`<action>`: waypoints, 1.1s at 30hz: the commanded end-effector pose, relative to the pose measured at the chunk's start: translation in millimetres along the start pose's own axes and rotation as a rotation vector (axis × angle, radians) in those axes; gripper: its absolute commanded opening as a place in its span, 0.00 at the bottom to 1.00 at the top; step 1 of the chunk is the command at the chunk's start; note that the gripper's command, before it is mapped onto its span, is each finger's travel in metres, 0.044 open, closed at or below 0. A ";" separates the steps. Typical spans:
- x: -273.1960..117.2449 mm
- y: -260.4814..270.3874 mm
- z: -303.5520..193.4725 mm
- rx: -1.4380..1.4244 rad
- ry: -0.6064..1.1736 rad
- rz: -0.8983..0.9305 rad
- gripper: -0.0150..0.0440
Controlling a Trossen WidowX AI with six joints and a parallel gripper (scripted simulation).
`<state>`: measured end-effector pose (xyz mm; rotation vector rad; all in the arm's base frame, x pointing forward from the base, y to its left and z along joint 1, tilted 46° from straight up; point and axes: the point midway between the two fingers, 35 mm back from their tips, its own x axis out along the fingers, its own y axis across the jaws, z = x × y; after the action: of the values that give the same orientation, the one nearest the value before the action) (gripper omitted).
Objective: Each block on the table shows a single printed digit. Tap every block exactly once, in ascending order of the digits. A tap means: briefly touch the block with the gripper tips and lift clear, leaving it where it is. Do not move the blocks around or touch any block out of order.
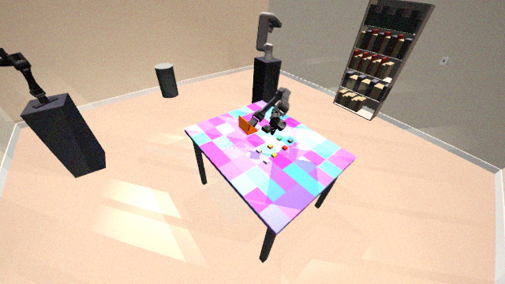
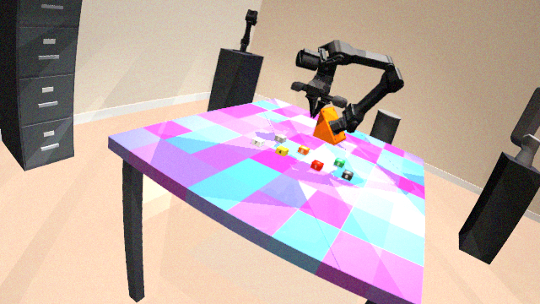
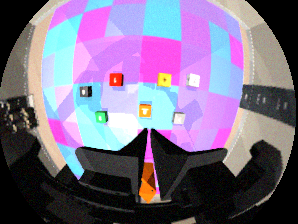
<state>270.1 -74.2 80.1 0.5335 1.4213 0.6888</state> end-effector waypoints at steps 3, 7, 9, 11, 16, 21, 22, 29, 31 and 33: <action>49.3 -2.4 -0.2 -0.008 0.008 0.002 0.29; 82.1 -0.2 -3.2 -0.009 0.008 0.007 0.29; 82.1 -0.2 -3.2 -0.009 0.008 0.007 0.29; 82.4 -0.2 -3.2 -0.009 0.008 0.007 0.29; 89.3 -0.2 -3.0 -0.009 0.008 0.007 0.29; 97.3 -0.2 -3.0 -0.009 0.008 0.007 0.29; 98.9 -0.1 -3.0 -0.009 0.008 0.007 0.29; 110.0 0.3 -3.4 -0.010 0.008 0.008 0.29; 112.0 0.4 -3.5 -0.010 0.008 0.008 0.29; 112.2 0.4 -3.5 -0.010 0.008 0.008 0.29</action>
<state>270.3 2.3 3.2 0.5196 1.4177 0.7044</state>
